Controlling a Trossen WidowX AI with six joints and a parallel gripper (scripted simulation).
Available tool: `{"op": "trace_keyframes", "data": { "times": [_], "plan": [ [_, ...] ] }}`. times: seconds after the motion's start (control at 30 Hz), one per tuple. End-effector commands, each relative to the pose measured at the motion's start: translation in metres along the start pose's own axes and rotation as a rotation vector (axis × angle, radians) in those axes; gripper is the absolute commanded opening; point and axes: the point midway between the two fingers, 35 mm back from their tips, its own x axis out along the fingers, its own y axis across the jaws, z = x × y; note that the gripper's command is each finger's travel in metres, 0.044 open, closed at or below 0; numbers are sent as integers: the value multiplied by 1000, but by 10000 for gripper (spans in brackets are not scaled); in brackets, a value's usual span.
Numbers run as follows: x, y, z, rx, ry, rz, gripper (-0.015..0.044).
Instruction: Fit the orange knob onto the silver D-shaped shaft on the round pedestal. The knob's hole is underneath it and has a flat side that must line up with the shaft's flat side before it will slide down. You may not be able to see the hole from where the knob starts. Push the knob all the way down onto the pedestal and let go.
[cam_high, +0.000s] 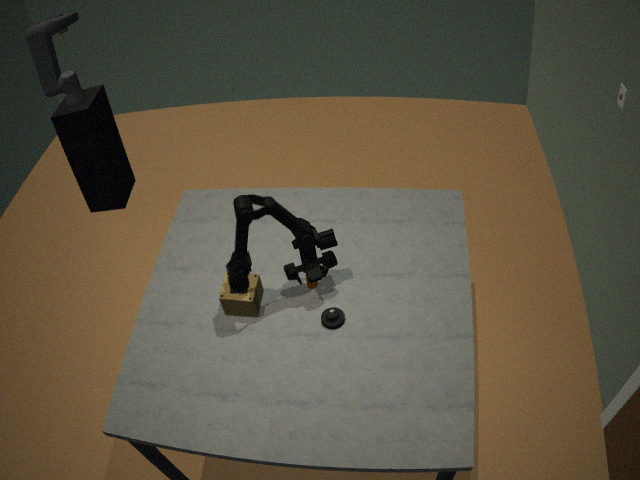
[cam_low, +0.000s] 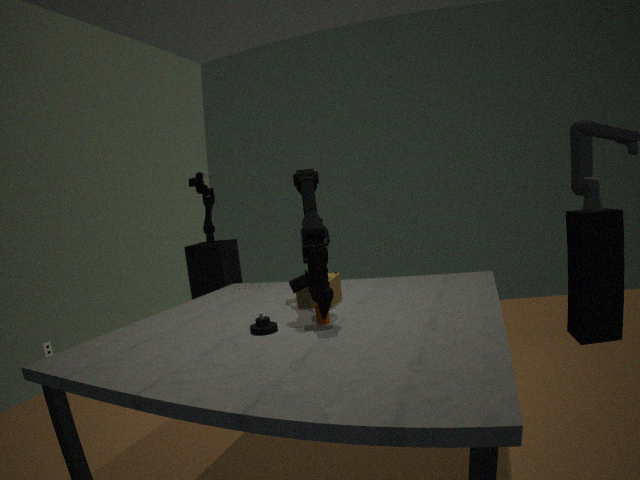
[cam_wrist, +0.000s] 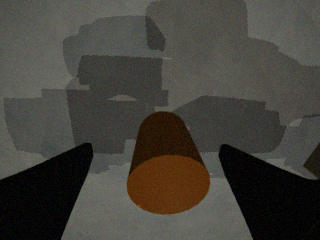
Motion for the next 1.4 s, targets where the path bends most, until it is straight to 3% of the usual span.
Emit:
{"op": "trace_keyframes", "data": {
  "times": [0.0, 0.23, 0.57, 0.77, 0.93, 1.37],
  "plan": [
    [9, -4, -1, -5, 5, -12, 440],
    [18, -5, -1, -5, 5, -12, 440],
    [18, -5, -1, -5, 5, -12, 177],
    [18, -5, -1, -5, 5, -12, 138],
    [1, 0, 0, -5, 5, -11, 6],
    [-96, 3, 0, -5, 5, -10, 0]
  ]
}}
